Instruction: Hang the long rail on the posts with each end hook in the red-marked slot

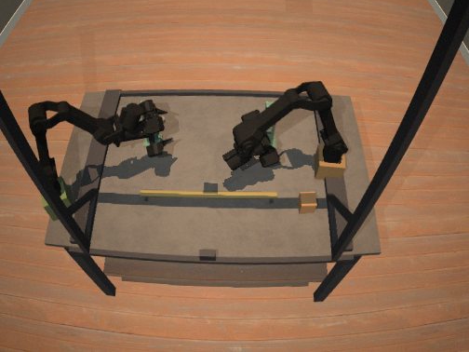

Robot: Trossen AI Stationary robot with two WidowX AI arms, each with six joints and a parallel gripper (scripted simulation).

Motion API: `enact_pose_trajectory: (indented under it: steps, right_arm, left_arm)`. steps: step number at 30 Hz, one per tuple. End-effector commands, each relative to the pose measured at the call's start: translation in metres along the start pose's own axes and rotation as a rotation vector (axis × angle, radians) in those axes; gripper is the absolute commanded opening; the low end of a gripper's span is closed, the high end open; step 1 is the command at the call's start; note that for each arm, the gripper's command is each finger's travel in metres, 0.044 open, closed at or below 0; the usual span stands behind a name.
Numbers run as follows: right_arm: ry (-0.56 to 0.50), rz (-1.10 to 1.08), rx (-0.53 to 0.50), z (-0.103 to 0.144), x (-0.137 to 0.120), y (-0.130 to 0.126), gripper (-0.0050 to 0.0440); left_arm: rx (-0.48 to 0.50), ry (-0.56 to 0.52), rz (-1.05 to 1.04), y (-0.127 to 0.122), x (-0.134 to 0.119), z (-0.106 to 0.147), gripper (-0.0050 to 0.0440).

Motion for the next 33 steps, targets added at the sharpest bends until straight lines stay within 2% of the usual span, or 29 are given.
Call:
enact_pose_trajectory:
  steps: [1, 12, 14, 22, 29, 31, 33]
  right_arm:
    - [-0.031, 0.2, -0.066, 0.005, -0.012, 0.005, 0.044]
    - [0.031, 0.685, -0.216, 0.004, -0.023, 0.025, 0.044]
    - [0.031, 0.685, -0.216, 0.004, -0.023, 0.025, 0.044]
    - [0.082, 0.928, -0.291, 0.003, -0.029, 0.035, 0.044]
    - [0.11, 1.038, -0.325, 0.002, -0.031, 0.039, 0.044]
    - [0.11, 1.038, -0.325, 0.002, -0.031, 0.039, 0.044]
    - [0.115, 1.057, -0.331, 0.002, -0.032, 0.04, 0.044]
  left_arm:
    - [0.044, 0.058, -0.147, -0.002, 0.008, -0.002, 0.044]
    - [0.072, 0.299, -0.624, -0.018, 0.0, -0.002, 0.044]
    - [0.072, 0.299, -0.624, -0.018, 0.0, -0.002, 0.044]
    - [0.044, 0.494, -1.018, -0.028, -0.005, 0.002, 0.044]
    - [-0.006, 0.645, -1.323, -0.036, -0.008, 0.006, 0.044]
    - [-0.006, 0.645, -1.323, -0.036, -0.008, 0.006, 0.044]
    - [-0.028, 0.697, -1.427, -0.038, -0.009, 0.008, 0.044]
Point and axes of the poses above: on each arm, the point midway between the two fingers, 35 mm back from their tips, its own z axis back along the fingers, its own y axis across the jaws, x = y × z, the point moved 10 cm from there along z, back along the fingers, and after that the axes turned 6 degrees about z, right-handed, at the moved point
